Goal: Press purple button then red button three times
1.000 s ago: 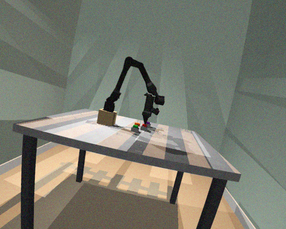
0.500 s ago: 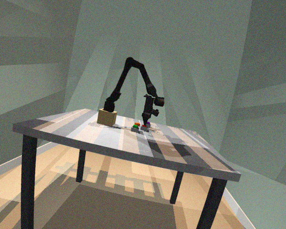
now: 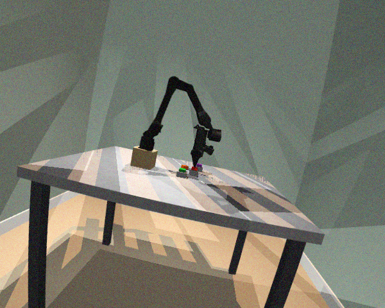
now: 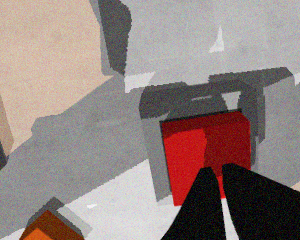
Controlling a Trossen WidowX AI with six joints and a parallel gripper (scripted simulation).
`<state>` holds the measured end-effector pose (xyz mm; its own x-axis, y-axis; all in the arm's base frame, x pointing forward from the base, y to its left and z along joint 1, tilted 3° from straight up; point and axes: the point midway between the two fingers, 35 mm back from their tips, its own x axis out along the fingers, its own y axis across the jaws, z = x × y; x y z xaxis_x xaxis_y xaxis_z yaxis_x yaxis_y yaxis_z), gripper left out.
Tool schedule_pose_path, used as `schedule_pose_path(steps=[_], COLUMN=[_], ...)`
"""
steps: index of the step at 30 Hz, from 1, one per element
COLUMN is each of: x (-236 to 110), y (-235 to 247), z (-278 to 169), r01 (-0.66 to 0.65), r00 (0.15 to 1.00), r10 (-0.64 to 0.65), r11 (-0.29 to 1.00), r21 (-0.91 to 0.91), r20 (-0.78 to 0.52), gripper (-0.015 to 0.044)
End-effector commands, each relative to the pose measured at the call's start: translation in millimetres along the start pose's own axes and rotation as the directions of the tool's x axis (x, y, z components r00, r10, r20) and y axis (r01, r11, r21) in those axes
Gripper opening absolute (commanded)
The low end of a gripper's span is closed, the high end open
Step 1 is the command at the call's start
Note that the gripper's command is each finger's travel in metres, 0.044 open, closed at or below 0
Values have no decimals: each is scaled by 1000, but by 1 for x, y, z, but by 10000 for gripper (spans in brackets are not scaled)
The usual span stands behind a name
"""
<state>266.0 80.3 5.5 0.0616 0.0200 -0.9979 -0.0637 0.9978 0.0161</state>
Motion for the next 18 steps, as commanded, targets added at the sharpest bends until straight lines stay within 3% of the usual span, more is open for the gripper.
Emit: schedule_pose_path(steps=[1,18], x=[-22,-3], y=[1,1], z=[2,2], r01=[-7,-7], r00=[1000,1000], r10=[7,7], r11=[1000,1000], r21=[-5,-5], r20=[12,11], gripper=[20,20])
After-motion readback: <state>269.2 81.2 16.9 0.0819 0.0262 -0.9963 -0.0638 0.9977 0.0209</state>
